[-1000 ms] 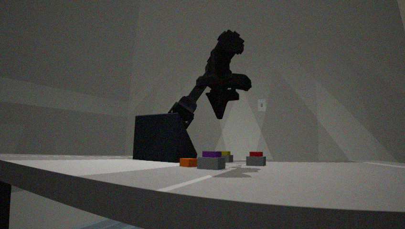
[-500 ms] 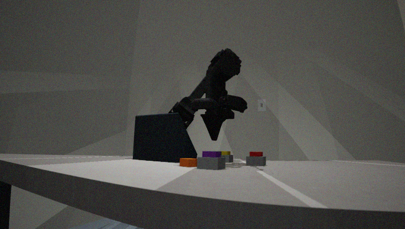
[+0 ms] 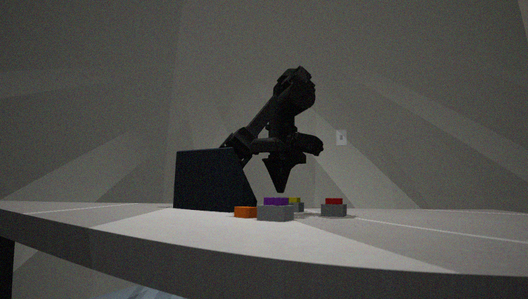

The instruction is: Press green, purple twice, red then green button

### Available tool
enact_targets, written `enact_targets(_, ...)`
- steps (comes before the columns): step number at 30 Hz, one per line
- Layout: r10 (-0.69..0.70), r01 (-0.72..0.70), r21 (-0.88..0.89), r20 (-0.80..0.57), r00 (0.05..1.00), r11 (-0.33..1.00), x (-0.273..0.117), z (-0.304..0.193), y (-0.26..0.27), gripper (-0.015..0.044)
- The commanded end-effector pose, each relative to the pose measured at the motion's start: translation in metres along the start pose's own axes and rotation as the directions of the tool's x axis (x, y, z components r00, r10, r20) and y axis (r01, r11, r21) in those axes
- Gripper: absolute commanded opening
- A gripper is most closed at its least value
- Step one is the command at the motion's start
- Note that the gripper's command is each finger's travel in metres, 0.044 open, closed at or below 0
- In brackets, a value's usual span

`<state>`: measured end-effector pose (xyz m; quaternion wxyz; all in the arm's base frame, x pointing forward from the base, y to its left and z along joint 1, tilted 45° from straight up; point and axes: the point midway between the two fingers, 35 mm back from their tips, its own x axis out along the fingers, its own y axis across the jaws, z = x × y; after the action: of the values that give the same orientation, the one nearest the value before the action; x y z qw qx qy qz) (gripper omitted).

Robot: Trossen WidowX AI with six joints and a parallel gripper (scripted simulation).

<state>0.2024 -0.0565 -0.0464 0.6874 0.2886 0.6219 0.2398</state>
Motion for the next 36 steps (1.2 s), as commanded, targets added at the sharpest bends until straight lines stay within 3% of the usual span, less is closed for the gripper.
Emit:
enact_targets(1,0.008,-0.008,0.01,-0.003,1.0,1.0,0.009,-0.003,0.002,0.002)
enact_targets(28,0.009,-0.009,0.01,-0.003,1.0,1.0,0.017,-0.003,0.002,0.002)
enact_targets(32,0.007,-0.007,0.009,-0.003,1.0,1.0,-0.014,-0.003,0.001,0.002)
enact_targets(36,0.008,-0.008,0.01,-0.003,1.0,1.0,-0.016,-0.003,0.002,0.002)
